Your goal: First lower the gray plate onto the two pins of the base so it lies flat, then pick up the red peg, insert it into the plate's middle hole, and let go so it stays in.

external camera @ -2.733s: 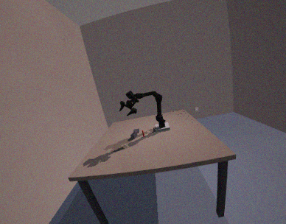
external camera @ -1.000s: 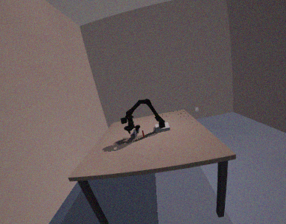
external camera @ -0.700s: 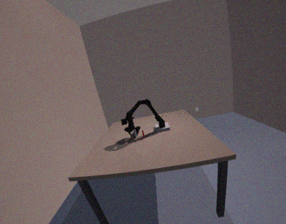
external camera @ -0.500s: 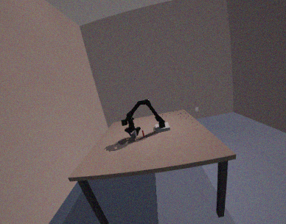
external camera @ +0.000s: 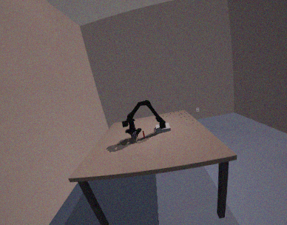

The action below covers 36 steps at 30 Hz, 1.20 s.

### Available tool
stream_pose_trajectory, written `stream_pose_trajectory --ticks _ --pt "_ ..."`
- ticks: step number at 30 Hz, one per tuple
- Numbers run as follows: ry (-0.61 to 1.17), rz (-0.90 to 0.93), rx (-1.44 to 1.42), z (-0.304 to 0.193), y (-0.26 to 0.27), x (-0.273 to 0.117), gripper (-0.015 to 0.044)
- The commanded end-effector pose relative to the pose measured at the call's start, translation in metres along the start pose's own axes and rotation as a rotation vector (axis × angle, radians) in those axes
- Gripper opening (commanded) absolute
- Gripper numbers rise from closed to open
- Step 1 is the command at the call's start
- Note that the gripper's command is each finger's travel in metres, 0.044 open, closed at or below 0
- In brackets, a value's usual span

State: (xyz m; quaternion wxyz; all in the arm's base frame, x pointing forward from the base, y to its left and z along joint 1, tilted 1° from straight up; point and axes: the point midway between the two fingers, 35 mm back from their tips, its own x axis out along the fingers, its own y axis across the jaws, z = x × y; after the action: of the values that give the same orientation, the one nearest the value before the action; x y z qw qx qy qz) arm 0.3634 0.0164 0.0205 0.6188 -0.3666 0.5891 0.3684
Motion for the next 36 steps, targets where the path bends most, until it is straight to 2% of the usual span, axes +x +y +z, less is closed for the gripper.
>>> stream_pose_trajectory --ticks 1,2,19,36 --pt "0.004 -0.003 -0.001 0.0 0.0 0.0 0.0151" --pt "0.004 -0.003 -0.001 0.0 0.0 0.0 0.0125" --pt "0.004 -0.003 -0.001 0.0 0.0 0.0 0.0" --pt "-0.039 -0.031 0.005 0.007 -0.008 -0.037 0.0"
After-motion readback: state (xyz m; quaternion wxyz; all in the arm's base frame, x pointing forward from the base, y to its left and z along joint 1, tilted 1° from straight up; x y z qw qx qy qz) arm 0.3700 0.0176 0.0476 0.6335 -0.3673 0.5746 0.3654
